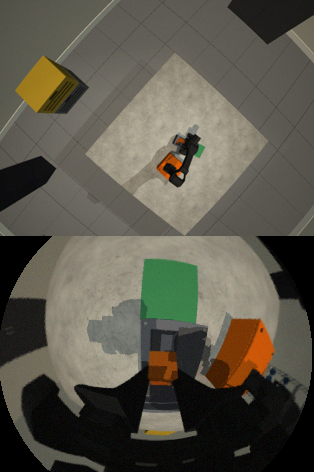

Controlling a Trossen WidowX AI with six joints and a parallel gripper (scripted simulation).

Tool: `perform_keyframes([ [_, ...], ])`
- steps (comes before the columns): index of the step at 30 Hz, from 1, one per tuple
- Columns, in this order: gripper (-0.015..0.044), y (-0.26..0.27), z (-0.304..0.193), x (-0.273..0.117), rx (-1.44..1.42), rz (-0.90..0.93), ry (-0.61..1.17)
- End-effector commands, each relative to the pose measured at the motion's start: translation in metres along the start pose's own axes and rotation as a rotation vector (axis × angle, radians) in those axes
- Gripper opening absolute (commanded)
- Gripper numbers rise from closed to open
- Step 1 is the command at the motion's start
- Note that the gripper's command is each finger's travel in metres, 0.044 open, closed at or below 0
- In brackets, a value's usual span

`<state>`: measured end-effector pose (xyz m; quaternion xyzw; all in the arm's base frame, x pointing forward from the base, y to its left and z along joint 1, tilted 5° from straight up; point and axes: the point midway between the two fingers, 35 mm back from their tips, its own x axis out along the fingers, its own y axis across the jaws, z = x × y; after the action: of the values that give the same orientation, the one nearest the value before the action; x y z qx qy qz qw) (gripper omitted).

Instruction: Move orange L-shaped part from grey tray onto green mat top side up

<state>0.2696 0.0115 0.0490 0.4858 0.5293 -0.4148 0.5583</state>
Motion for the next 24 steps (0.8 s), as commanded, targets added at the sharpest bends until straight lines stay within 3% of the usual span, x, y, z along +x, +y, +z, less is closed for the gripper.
perform_keyframes([
  [1, 0.0, 0.0, 0.0, -0.001, 0.0, 0.002, 0.0],
  [24, 0.0, -0.001, -0.001, -0.031, 0.004, -0.004, 0.005],
])
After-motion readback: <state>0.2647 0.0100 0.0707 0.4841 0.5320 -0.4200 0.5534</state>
